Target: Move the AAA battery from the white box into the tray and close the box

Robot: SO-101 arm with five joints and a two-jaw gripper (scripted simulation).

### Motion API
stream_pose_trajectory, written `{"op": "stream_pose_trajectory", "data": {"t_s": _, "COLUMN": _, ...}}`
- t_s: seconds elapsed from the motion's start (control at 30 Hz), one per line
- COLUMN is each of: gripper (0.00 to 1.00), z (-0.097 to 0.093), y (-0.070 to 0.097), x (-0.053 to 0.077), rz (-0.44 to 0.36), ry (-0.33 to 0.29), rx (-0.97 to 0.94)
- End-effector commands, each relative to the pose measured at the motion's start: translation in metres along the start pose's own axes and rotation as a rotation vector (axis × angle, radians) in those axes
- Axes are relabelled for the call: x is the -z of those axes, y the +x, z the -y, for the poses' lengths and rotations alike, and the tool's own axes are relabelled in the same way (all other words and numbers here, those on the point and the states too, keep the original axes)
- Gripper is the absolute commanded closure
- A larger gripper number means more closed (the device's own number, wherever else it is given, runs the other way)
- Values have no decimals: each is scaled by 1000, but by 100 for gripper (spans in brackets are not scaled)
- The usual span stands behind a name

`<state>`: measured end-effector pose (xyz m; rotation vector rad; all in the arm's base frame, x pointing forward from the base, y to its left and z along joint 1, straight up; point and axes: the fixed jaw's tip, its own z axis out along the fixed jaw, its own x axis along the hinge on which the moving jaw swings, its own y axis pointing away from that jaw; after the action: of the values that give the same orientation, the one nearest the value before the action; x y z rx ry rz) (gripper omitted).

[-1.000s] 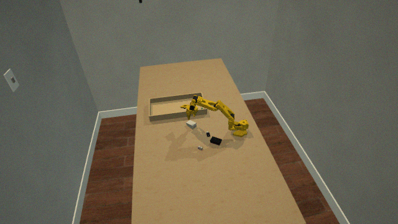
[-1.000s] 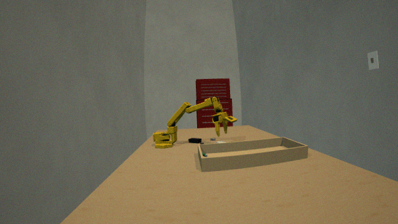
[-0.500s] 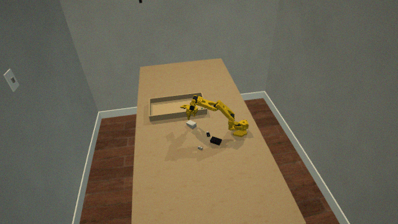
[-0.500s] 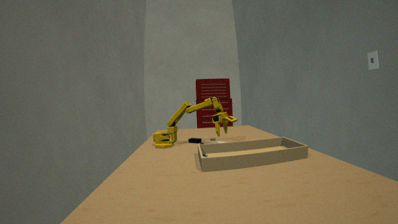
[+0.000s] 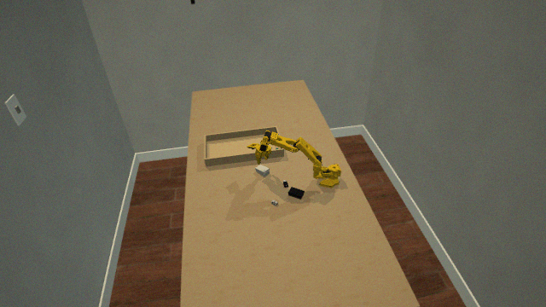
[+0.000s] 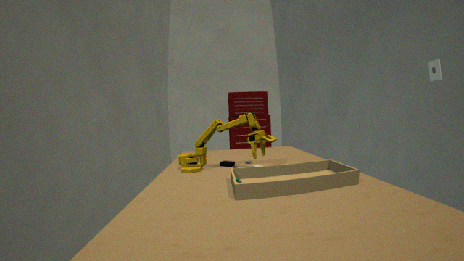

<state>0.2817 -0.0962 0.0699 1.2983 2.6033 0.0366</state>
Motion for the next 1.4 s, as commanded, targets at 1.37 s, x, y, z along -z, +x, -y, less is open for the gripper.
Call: {"op": "stream_pose_trajectory", "data": {"t_s": 1.37, "gripper": 72, "z": -9, "y": -9, "x": 11, "rz": 72, "ry": -50, "rx": 19}}
